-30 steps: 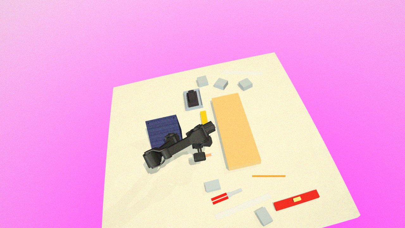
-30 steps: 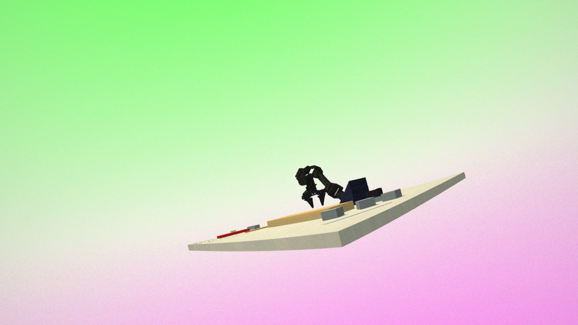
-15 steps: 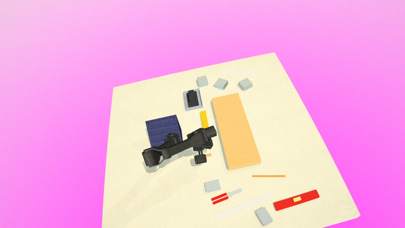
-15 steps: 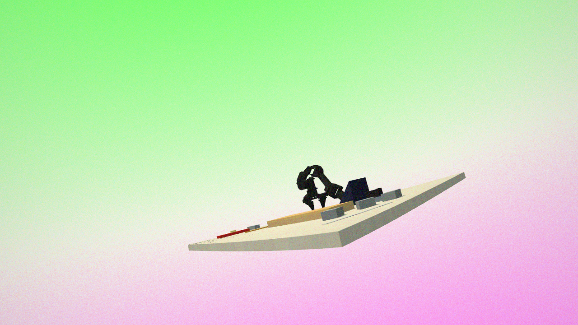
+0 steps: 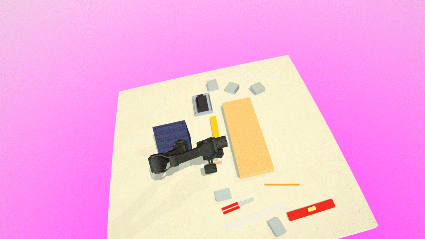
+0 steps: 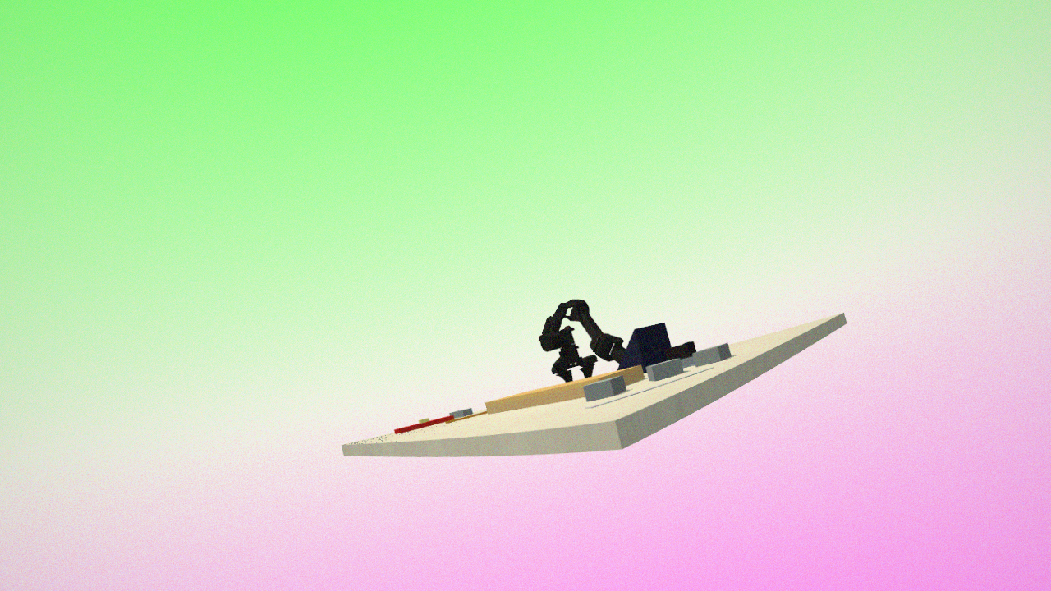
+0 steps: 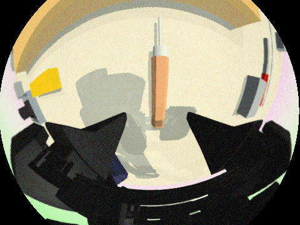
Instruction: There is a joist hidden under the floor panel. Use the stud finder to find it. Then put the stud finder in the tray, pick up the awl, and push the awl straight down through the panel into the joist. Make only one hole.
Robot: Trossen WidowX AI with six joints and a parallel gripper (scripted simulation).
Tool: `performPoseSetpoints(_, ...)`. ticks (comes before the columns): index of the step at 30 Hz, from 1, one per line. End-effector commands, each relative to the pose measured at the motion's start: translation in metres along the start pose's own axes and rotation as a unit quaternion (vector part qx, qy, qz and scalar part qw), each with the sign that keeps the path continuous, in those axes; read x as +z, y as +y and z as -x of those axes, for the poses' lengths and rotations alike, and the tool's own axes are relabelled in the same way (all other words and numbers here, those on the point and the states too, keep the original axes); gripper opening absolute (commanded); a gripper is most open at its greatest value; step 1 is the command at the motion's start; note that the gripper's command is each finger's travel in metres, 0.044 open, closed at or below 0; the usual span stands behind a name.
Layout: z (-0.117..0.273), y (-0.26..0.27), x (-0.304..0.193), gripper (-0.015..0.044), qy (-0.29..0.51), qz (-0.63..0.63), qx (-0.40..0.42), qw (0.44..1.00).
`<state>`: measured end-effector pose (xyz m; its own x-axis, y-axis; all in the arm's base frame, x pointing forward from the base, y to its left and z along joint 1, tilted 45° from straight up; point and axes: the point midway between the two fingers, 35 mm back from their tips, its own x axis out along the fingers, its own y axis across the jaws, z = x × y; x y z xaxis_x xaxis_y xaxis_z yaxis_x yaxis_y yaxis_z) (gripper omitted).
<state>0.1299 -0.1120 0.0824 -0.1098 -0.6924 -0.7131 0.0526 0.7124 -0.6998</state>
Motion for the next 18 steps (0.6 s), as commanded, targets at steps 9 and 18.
performPoseSetpoints(9, -0.002, -0.0002, -0.0013, 0.0125, 0.001, 0.003, -0.003, 1.0)
performPoseSetpoints(18, -0.002, -0.0002, -0.0013, 0.0006, 0.001, 0.003, -0.003, 1.0)
